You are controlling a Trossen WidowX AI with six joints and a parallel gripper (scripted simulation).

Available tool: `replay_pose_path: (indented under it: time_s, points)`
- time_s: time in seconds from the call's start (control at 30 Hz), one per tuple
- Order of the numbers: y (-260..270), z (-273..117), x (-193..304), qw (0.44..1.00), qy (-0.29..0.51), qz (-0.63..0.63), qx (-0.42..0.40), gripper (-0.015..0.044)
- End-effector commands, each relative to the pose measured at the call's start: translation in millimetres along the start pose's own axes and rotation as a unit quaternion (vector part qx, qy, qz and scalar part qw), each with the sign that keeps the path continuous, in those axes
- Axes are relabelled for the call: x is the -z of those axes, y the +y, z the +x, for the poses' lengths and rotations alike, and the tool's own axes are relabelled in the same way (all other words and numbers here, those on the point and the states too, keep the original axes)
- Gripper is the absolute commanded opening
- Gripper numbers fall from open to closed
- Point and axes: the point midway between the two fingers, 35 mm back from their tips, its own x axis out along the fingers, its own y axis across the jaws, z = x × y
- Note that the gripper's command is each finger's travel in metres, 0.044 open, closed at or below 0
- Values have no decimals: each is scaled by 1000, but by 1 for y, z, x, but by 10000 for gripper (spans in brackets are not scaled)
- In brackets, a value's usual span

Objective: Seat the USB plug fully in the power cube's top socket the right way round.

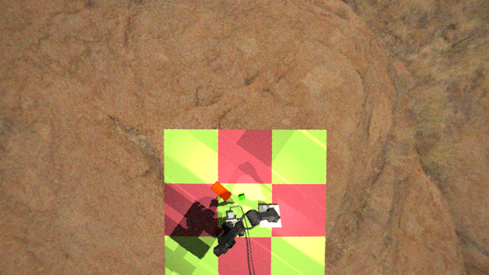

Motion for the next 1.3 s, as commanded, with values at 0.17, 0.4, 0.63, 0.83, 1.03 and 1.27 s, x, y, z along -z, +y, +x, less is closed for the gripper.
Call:
replay_pose_path:
  time_s: [0.17,0.4,0.63,0.83,1.03,1.27]
  points:
    - [0,-2,0,1000,0,0,0,0]
    - [0,-7,0,1000,0,0,0,0]
    - [0,-12,0,1000,0,0,0,0]
    - [0,-16,0,1000,0,0,0,0]
    - [0,-20,0,1000,0,0,0,0]
    - [0,-24,0,1000,1,0,0,0]
